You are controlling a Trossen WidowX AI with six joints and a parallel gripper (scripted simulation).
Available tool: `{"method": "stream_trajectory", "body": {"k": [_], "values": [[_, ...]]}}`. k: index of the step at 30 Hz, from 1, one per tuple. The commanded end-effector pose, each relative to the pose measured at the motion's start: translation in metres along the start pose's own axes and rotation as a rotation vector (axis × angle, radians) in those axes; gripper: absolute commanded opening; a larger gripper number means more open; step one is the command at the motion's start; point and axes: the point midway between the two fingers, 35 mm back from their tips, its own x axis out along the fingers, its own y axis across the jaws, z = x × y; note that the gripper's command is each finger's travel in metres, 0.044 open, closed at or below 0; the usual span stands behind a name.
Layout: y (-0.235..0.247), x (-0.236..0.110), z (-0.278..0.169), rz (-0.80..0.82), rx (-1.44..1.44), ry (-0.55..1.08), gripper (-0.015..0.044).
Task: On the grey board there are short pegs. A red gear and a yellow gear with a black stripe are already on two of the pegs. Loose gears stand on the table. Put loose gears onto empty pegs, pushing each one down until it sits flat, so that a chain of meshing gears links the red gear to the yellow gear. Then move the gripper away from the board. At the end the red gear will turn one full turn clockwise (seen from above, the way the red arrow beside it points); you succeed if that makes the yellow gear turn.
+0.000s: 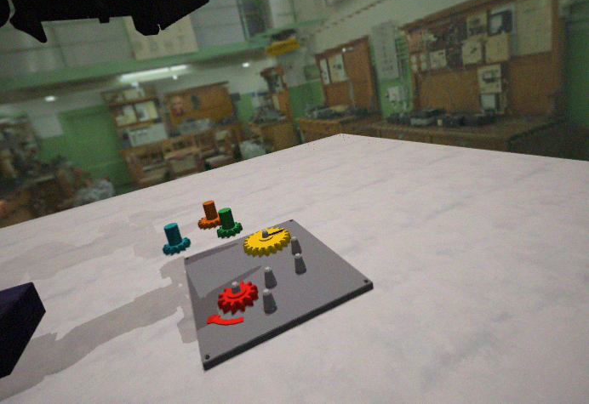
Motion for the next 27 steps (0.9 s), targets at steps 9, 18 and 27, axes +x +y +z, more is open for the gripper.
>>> {"method": "stream_trajectory", "body": {"k": [9,18,27], "values": [[0.035,0.010,-0.116,0.069,0.112,0.561,0.0440],[0.072,-0.060,-0.226,0.036,0.146,1.293,0.0440],[0.079,-0.102,-0.247,-0.026,0.111,1.563,0.0440]]}}
